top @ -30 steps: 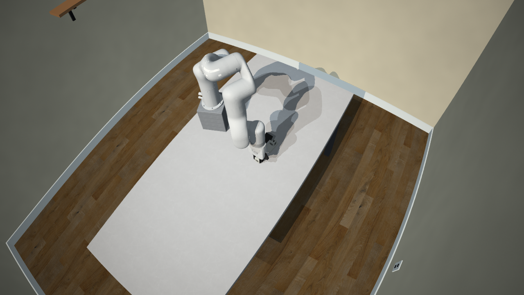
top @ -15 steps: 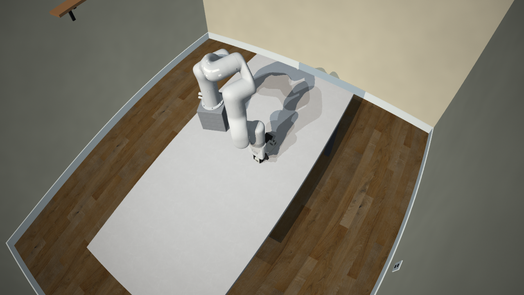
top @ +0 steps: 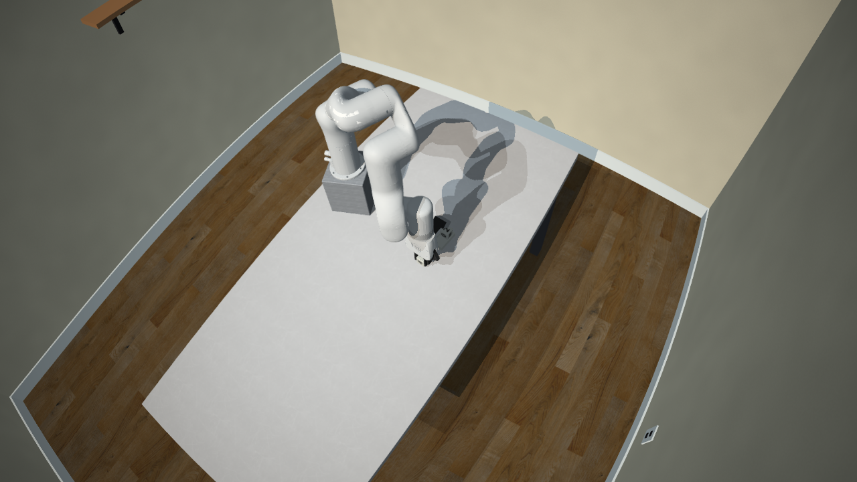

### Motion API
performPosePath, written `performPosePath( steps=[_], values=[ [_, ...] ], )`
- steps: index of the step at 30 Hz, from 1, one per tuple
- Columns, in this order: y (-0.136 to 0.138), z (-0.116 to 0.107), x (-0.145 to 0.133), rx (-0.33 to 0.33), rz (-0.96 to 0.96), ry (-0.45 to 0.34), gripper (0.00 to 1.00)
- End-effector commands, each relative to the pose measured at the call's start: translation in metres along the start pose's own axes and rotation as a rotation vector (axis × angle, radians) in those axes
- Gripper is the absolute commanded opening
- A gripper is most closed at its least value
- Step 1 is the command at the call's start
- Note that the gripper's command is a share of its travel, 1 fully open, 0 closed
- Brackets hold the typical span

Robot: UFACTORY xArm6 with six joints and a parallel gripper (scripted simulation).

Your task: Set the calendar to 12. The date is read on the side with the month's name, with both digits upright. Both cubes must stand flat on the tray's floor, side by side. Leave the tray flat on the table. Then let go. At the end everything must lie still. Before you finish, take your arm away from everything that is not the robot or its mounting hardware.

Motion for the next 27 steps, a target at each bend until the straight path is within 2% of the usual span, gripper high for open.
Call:
performPosePath(
  steps=[1, 9, 11, 23, 27],
  values=[
    [0.001, -0.01, -0.001, -0.003, 0.0, -0.001, 0.29],
    [0.001, -0.037, -0.001, -0.003, 0.0, -0.001, 0.29],
    [0.001, -0.037, -0.001, -0.003, 0.0, -0.001, 0.29],
    [0.001, -0.085, -0.001, -0.003, 0.0, -0.001, 0.29],
    [0.001, -0.095, -0.001, -0.003, 0.0, -0.001, 0.29]
  ],
)
Point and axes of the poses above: the point where the finger pads meet when closed, its own z axis out along the fingers, its own y axis across the jaws, x = y × z, the point moved 10 cm from there along -z, back along the fingers, and after that the axes turned 13 degrees about -z, right-handed, at the moved point
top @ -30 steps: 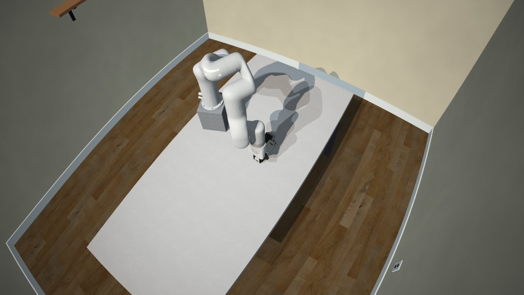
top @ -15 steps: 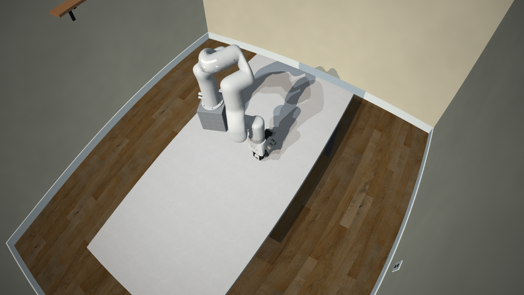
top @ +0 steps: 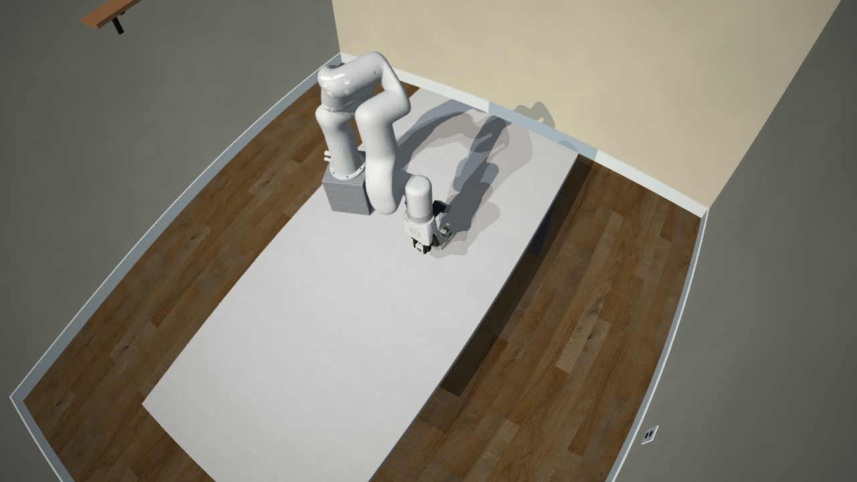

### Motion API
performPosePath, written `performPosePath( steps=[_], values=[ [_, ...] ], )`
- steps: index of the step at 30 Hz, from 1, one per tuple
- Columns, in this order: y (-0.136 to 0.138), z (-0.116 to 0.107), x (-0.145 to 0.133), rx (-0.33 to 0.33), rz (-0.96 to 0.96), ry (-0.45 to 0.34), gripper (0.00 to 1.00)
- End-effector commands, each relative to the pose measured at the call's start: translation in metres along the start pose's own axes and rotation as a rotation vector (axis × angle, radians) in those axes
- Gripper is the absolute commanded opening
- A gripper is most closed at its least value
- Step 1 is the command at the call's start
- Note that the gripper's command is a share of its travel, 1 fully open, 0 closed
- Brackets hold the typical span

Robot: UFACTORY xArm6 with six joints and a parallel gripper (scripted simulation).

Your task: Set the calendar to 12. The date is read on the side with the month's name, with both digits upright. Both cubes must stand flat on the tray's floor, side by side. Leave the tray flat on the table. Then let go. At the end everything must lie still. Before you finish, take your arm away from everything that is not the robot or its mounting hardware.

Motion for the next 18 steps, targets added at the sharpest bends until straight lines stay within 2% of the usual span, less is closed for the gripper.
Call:
performPosePath(
  steps=[1, 13, 14, 16, 18],
  values=[
    [0.004, -0.016, -0.005, 0.025, -0.002, 0.036, 0.29],
    [0.004, -0.02, -0.004, 0.025, -0.002, 0.036, 0.29],
    [0.006, -0.021, 0.001, 0.025, -0.002, 0.036, 0.29],
    [0.015, -0.025, 0.03, 0.025, -0.003, 0.037, 0.29],
    [0.015, -0.025, 0.03, 0.025, -0.003, 0.037, 0.29]
  ],
)
Point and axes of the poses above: the point where the finger pads meet when closed, its own z axis out along the fingers, its own y axis across the jaws, x = y × z, the point moved 10 cm from there along -z, back along the fingers, and after that the axes turned 13 degrees about -z, right-handed, at the moved point
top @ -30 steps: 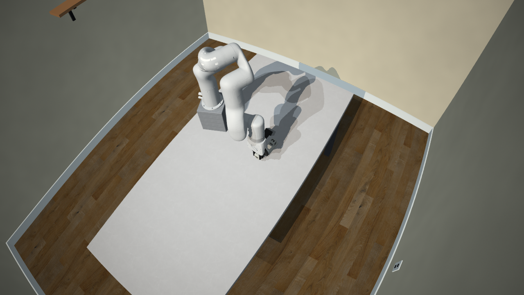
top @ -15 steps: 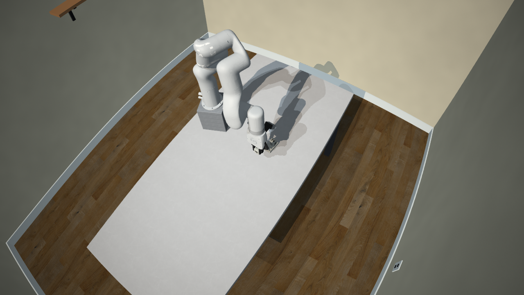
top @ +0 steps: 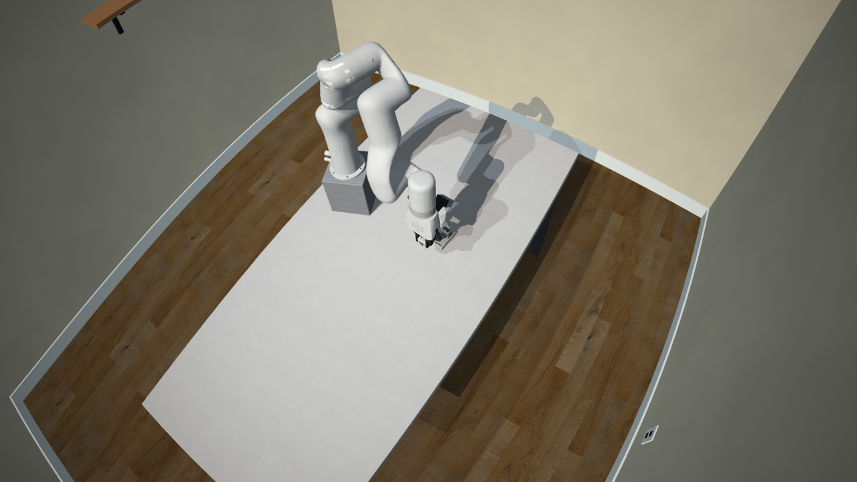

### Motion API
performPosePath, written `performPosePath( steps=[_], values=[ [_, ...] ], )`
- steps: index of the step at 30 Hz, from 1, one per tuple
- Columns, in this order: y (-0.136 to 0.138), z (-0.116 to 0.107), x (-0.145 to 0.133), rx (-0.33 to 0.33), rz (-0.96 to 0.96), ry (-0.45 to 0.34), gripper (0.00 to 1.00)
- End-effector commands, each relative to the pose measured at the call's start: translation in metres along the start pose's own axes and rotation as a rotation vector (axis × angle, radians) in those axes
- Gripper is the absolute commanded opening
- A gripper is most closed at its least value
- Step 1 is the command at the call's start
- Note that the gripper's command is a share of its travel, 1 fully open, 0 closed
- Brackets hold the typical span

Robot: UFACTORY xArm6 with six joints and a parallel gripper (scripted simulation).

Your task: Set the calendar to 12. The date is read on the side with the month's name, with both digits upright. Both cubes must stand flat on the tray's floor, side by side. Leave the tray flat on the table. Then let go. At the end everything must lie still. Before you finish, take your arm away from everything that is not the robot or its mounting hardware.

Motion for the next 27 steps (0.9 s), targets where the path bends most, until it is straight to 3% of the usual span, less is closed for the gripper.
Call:
performPosePath(
  steps=[1, 2, 4, 6, 21, 27],
  values=[
    [0.013, -0.007, 0.041, 0.001, -0.003, 0.01, 0.29],
    [0.016, -0.009, 0.058, 0.0, -0.004, 0.01, 0.29],
    [0.016, -0.009, 0.058, 0.0, -0.004, 0.01, 0.29],
    [0.018, -0.011, 0.076, 0.0, -0.004, 0.01, 0.29],
    [0.018, -0.011, 0.077, 0.0, -0.004, 0.01, 0.29],
    [0.018, 0.0, 0.077, 0.001, -0.004, 0.01, 0.29]
  ],
)
Point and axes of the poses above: the point where the finger pads meet when closed, its own z axis out along the fingers, its own y axis across the jaws, x = y × z, the point moved 10 cm from there along -z, back along the fingers, and after that the axes turned 13 degrees about -z, right-handed, at the moved point
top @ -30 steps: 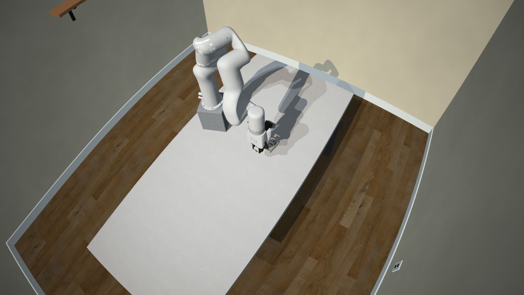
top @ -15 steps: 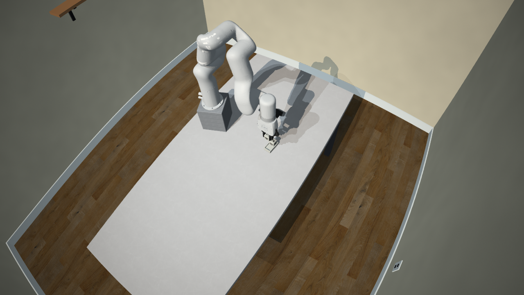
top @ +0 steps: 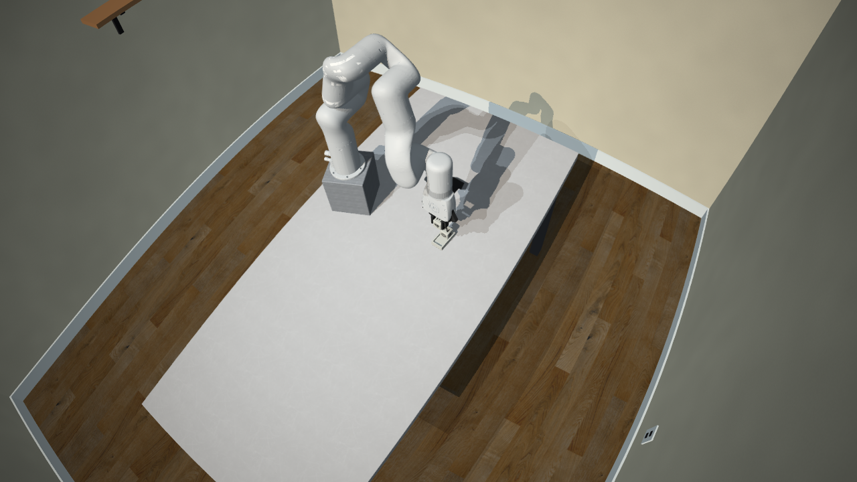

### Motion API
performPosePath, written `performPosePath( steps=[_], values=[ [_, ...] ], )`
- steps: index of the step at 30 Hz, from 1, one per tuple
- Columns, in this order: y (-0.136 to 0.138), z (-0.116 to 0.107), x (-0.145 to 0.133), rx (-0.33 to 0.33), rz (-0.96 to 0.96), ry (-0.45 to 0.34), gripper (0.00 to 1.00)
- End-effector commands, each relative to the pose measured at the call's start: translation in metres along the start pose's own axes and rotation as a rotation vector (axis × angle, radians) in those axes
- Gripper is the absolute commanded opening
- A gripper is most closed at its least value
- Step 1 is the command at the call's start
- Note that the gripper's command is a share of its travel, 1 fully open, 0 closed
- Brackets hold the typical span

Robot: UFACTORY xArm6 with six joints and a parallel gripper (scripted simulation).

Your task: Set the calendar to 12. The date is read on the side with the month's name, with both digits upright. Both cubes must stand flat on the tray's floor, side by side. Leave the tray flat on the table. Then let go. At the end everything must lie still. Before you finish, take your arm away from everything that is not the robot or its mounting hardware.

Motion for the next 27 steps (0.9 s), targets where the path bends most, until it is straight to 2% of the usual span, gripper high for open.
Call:
performPosePath(
  steps=[1, 17, 27],
  values=[
    [0.001, 0.01, 0.0, -0.003, 0.0, -0.001, 0.29],
    [0.002, 0.052, 0.0, -0.003, 0.0, -0.001, 0.29],
    [0.002, 0.06, 0.0, -0.003, 0.0, -0.001, 0.29]
  ],
)
Point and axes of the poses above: the point where the finger pads meet when closed, its own z axis out along the fingers, its own y axis across the jaws, x = y × z, the point moved 10 cm from there along -z, back along the fingers, and after that the axes turned 13 degrees about -z, right-handed, at the moved point
